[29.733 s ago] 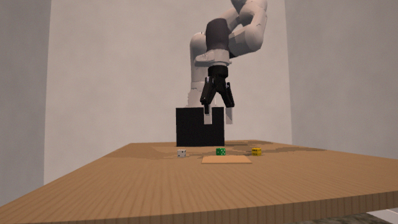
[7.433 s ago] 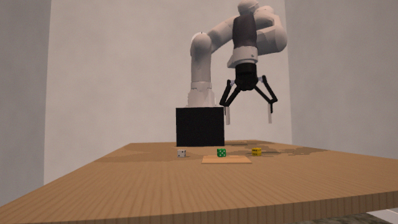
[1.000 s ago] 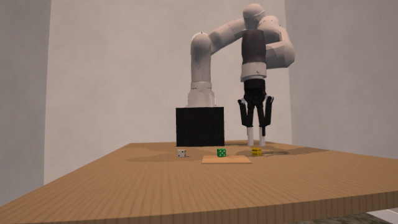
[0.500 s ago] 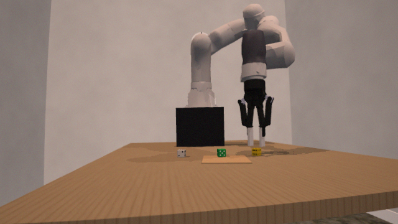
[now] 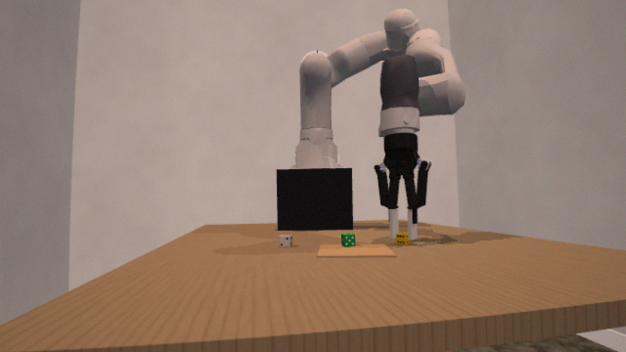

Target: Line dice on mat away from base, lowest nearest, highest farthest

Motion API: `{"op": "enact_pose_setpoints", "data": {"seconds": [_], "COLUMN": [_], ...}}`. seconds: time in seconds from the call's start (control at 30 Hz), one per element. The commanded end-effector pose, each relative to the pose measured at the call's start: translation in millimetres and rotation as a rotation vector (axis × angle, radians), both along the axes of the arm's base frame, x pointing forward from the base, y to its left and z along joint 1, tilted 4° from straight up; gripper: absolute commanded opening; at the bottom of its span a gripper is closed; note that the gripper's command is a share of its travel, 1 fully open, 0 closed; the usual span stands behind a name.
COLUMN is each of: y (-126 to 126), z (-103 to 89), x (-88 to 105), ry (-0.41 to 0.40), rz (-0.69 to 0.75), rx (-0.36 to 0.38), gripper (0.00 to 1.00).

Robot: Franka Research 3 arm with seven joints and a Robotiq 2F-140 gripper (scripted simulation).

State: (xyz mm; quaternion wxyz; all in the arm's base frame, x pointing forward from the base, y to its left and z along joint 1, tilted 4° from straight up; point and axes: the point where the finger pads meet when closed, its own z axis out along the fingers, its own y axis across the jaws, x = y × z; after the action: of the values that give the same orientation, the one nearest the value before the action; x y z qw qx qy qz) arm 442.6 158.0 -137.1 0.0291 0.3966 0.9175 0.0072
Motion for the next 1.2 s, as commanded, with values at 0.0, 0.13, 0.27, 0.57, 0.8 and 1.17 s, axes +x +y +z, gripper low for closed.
{"op": "enact_pose_setpoints", "data": {"seconds": [0.0,0.13,0.27,0.57,0.8,1.17], "y": [0.4,0.3,0.3,0.3,0.3,0.3], "z": [-5.3,-9.3,-10.5,-10.5,-10.5,-10.5], "x": [2.4,2.7,2.7,2.7,2.7,2.7], "ry": [-0.006,-0.006,-0.006,-0.006,-0.006,-0.006], "rz": [0.006,0.006,0.006,0.006,0.006,0.006], "rx": [0.001,0.001,0.001,0.001,0.001,0.001], "gripper": [0.25,0.25,0.25,0.25,0.25,0.25]}}
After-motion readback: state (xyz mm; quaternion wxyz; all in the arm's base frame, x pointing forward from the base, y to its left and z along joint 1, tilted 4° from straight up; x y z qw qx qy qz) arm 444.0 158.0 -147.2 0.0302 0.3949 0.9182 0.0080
